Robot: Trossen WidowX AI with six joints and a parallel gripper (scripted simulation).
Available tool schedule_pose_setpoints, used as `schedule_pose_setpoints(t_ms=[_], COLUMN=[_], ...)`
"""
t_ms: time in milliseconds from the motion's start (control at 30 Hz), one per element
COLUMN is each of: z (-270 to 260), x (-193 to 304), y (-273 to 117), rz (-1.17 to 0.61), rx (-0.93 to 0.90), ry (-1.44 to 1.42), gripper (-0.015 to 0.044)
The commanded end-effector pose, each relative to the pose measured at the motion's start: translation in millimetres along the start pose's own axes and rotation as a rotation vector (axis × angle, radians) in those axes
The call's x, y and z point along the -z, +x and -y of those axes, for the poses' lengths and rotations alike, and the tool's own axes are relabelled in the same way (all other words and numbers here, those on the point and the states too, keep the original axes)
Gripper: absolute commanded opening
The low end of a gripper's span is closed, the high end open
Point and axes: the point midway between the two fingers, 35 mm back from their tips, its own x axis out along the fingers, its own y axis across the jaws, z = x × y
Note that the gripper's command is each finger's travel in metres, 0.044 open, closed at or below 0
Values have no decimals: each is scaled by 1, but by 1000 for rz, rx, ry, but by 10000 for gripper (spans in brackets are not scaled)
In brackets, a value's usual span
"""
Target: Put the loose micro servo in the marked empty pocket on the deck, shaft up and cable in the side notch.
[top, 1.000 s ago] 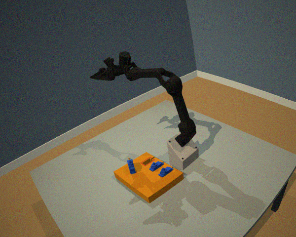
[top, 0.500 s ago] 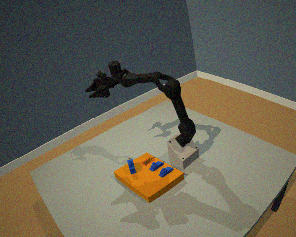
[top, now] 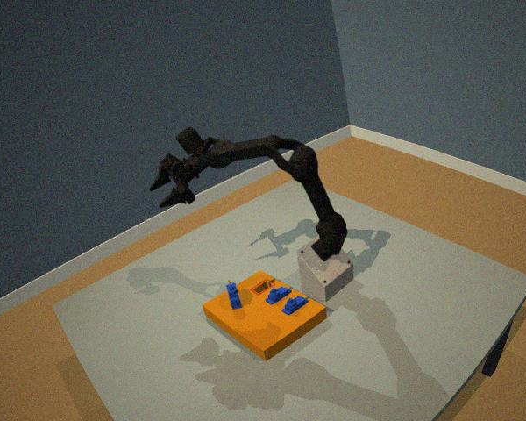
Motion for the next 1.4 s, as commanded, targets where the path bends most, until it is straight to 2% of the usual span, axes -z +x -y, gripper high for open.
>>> schedule_pose_setpoints(t_ms=[0, 667, 1367], z=[-16, -93, -179], x=[21, 100, 175], y=[14, 41, 18], rz=[-91, -453, -766], rx=[-19, -222, -659], ry=[-74, -441, -834], gripper=[440, 440, 440])
